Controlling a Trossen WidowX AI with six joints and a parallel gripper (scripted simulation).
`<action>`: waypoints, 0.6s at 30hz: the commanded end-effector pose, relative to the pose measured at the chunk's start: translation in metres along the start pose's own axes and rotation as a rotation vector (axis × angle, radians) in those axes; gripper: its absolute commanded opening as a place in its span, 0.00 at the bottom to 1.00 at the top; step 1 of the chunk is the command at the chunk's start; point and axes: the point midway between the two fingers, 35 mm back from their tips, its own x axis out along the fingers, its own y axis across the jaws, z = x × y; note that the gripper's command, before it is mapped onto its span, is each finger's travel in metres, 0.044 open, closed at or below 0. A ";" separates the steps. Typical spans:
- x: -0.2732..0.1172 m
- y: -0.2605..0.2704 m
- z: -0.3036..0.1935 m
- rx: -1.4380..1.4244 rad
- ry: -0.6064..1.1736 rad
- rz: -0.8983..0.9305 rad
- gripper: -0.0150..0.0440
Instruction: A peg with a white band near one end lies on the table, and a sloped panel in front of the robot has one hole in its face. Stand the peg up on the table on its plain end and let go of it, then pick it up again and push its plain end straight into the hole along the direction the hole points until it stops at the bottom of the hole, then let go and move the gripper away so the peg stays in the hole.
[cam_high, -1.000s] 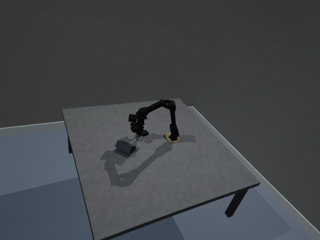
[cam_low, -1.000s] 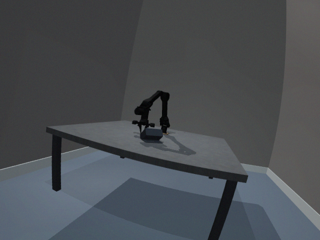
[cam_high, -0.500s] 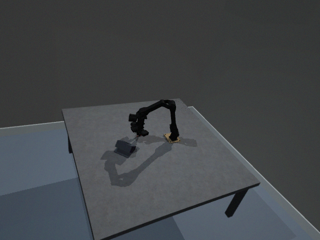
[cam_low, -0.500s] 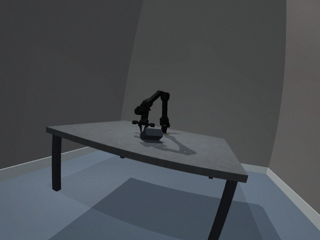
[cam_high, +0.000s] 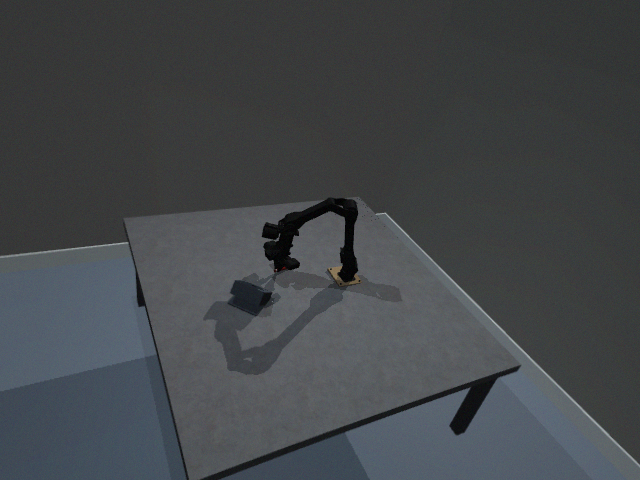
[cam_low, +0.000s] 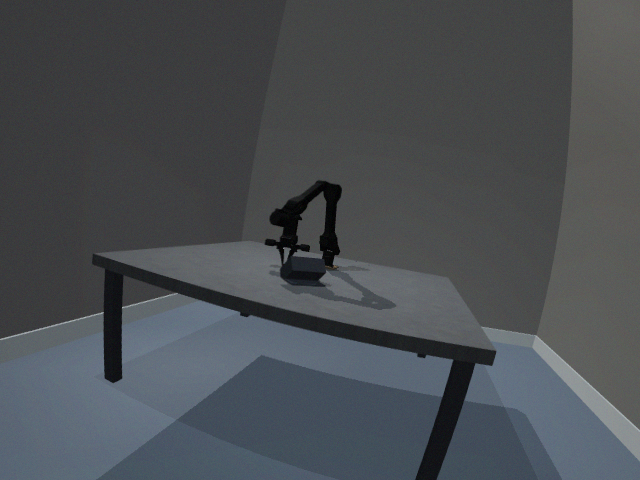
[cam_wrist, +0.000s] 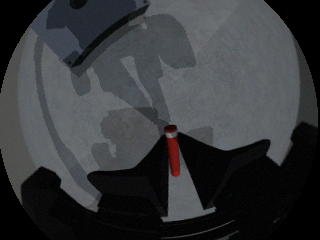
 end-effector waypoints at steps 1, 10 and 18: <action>-0.004 0.000 -0.001 -0.003 -0.047 0.000 0.34; -0.009 0.000 -0.004 -0.003 -0.124 0.000 0.34; -0.013 0.000 -0.007 -0.003 -0.193 0.000 0.34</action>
